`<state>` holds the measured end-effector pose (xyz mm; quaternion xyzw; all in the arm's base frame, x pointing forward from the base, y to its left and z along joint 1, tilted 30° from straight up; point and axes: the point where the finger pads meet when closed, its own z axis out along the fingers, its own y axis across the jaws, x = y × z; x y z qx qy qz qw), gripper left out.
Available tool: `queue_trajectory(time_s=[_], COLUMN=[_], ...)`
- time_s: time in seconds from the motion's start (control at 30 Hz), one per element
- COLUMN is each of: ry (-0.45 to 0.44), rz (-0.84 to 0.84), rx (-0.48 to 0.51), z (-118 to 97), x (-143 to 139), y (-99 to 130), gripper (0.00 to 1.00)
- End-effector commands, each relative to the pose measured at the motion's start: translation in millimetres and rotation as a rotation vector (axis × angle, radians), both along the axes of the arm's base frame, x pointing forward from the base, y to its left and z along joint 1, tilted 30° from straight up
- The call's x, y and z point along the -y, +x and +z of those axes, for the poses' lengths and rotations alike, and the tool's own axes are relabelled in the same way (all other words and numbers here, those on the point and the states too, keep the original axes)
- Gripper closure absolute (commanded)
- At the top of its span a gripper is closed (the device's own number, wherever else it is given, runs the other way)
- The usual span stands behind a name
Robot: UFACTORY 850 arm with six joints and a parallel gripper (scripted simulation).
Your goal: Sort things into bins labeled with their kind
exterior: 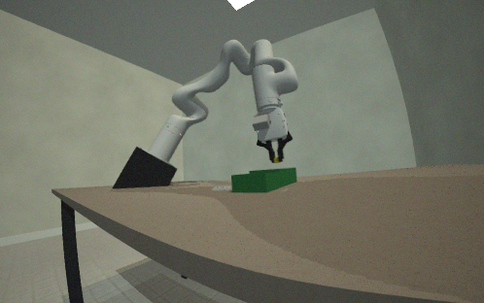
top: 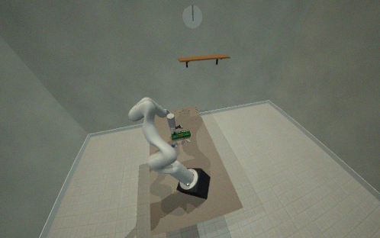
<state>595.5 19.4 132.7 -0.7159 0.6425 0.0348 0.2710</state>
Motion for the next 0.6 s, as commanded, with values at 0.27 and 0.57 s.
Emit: queue_trajectory(time_s=[0.27, 0.57], ry=[0.030, 0.030], rz=[-0.093, -0.093], rx=[-0.106, -0.107], z=[0.8, -0.8], x=[0.3, -0.5], y=[0.5, 1.2], gripper=[1.00, 1.00])
